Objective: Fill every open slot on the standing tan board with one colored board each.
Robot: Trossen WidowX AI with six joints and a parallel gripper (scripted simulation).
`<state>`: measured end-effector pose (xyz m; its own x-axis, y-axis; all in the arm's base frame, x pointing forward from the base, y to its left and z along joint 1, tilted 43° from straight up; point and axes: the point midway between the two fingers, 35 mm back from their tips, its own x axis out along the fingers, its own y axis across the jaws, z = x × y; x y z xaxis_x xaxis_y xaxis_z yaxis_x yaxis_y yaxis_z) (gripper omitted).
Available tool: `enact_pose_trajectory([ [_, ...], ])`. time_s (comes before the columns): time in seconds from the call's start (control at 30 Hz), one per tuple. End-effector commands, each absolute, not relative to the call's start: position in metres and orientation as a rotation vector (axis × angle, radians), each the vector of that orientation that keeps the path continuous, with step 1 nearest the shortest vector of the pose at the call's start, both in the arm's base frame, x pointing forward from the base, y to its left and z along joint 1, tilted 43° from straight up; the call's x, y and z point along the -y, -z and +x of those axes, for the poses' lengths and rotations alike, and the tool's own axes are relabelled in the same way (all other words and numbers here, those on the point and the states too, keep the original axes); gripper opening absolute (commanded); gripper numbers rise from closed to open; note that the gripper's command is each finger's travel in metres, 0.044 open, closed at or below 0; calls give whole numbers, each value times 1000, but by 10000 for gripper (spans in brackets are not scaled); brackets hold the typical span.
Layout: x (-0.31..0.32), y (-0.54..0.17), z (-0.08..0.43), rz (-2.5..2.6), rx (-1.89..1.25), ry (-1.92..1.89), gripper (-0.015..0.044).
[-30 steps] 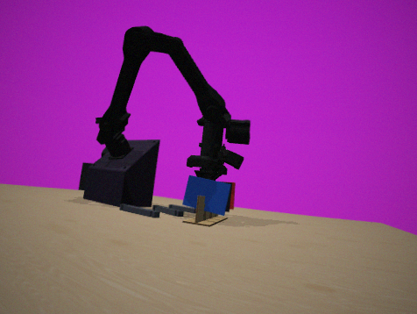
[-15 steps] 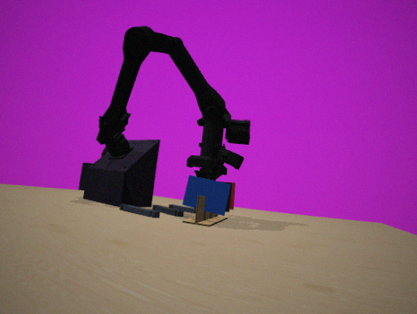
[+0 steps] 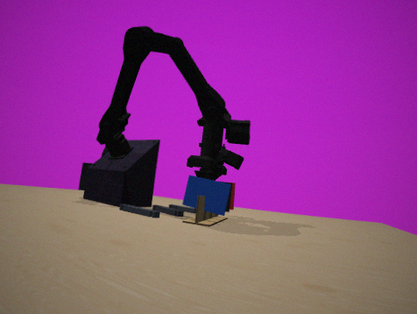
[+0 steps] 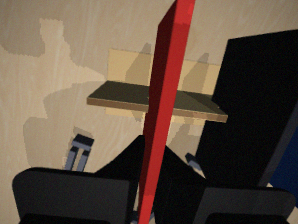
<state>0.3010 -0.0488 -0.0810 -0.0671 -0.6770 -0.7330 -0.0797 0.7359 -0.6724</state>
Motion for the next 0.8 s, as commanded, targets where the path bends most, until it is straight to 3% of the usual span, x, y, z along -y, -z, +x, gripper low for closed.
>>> enact_pose_trajectory([
  [0.0, 49, 81, 301, -627, -1581, 551, 0],
  [0.77, 49, 81, 300, -619, -1577, 559, 0],
])
